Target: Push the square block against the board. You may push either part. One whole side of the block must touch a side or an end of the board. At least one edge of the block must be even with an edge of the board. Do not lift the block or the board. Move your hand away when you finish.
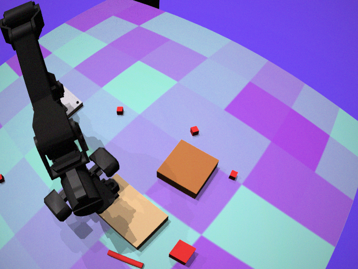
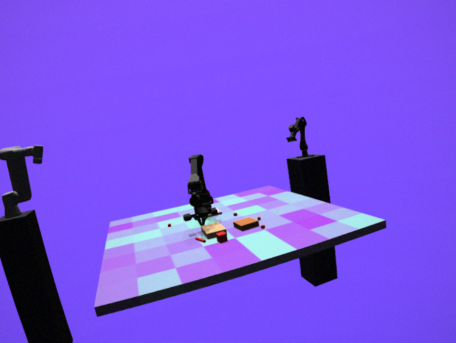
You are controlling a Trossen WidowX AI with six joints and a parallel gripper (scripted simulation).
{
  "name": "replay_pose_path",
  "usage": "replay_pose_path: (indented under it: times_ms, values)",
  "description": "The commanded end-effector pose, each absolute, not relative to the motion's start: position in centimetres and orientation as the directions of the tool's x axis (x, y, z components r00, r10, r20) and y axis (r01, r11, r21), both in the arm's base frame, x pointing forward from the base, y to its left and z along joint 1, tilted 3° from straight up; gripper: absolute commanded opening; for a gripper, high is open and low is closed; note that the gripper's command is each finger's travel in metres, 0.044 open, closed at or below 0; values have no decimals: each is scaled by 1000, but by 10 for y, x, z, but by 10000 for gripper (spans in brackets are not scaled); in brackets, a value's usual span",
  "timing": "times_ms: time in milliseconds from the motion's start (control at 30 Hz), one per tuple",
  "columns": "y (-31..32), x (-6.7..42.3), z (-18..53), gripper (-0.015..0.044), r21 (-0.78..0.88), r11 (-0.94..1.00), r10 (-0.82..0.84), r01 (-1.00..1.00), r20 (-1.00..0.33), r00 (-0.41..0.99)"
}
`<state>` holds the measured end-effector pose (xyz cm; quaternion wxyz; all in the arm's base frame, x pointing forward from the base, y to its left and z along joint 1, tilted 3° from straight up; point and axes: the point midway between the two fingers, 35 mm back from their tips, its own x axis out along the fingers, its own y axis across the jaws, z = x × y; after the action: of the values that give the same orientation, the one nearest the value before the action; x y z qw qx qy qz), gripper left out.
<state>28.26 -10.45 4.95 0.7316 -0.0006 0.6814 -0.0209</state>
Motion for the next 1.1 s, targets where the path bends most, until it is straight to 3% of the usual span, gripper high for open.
replay_pose_path:
  times_ms: [0, 1067]
  values:
    - [-104, 290, 50, 0, -30, 999, -32, 30, -997, 77]
    - [-105, 322, 54, 0, -29, 999, -32, 31, -996, 80]
